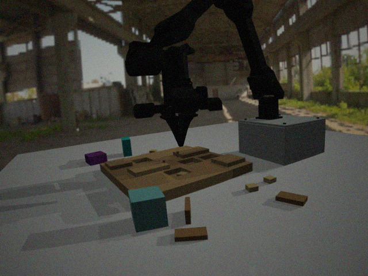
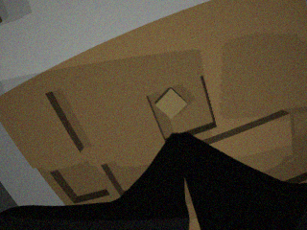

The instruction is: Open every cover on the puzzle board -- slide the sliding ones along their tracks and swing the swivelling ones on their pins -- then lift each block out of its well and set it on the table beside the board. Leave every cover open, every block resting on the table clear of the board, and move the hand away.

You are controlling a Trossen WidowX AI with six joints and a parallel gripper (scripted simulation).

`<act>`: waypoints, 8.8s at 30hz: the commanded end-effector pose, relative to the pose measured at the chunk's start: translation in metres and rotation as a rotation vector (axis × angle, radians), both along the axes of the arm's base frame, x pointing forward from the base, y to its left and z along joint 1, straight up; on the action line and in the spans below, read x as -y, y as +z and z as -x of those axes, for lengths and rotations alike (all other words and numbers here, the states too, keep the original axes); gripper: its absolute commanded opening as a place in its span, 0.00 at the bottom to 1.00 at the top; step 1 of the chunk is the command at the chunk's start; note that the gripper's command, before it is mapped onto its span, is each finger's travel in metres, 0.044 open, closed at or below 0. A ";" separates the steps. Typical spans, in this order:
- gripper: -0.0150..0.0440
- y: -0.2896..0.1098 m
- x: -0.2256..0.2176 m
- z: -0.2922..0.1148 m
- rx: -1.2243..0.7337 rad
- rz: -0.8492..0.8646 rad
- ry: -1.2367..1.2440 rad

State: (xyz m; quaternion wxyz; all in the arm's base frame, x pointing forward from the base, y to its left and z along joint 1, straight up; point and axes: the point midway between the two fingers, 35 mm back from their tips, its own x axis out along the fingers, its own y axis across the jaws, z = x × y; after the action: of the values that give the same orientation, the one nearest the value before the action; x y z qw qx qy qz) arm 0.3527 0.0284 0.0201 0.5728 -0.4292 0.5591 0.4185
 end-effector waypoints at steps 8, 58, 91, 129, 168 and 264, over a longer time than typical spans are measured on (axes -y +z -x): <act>0.25 0.000 -0.002 -0.001 0.000 0.021 0.758; 0.25 -0.062 0.000 -0.003 -0.001 0.022 0.758; 0.39 -0.047 0.009 -0.010 -0.002 0.019 0.756; 0.50 -0.035 0.008 -0.009 0.000 0.022 0.758; 0.50 -0.057 0.009 -0.010 0.000 0.023 0.758; 0.39 0.028 0.018 -0.009 0.000 0.023 0.758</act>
State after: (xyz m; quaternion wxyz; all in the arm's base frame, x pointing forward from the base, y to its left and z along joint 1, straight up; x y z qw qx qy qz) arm 0.3608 0.0193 0.0454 0.3733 -0.6109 0.3648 0.5953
